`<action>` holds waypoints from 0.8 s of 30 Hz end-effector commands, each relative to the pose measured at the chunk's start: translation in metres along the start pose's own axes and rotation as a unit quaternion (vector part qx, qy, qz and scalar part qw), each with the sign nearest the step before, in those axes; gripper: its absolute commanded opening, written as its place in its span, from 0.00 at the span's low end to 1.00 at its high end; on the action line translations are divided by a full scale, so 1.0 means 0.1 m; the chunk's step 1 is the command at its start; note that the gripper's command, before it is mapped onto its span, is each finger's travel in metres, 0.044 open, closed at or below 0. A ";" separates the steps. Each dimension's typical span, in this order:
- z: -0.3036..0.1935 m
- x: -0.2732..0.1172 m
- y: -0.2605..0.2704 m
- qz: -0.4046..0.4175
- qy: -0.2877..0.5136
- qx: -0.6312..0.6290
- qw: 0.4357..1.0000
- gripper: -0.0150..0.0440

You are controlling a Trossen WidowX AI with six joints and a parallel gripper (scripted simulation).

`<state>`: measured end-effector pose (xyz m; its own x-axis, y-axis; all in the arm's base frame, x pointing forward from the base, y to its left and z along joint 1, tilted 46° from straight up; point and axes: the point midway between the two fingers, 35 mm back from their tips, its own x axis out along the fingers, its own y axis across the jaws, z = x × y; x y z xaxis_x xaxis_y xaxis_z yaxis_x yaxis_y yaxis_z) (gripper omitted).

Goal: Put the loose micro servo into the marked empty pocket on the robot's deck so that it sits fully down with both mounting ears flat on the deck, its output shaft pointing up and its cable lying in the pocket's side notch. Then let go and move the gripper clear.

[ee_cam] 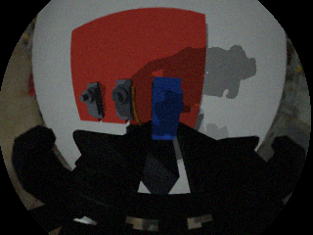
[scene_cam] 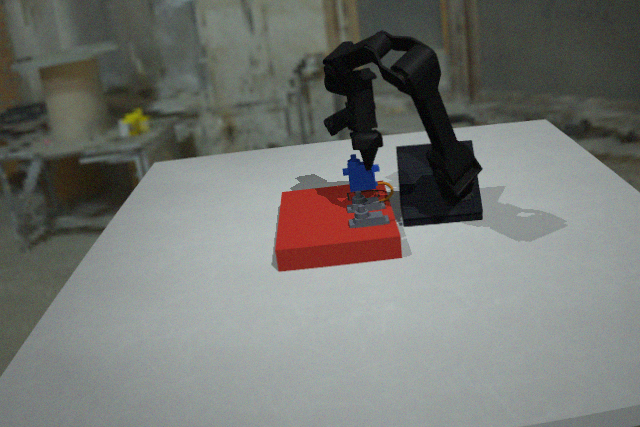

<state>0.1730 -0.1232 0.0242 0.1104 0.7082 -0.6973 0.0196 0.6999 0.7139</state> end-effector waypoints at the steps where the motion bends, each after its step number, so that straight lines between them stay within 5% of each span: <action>1: 0.01 0.06 0.00 0.000 -0.003 0.003 1.000 0.25; 24: 0.01 0.15 0.00 0.000 -0.004 0.003 1.000 0.25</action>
<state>0.1744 -0.1142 0.0154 0.1110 0.7078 -0.6977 0.0183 0.7004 0.7135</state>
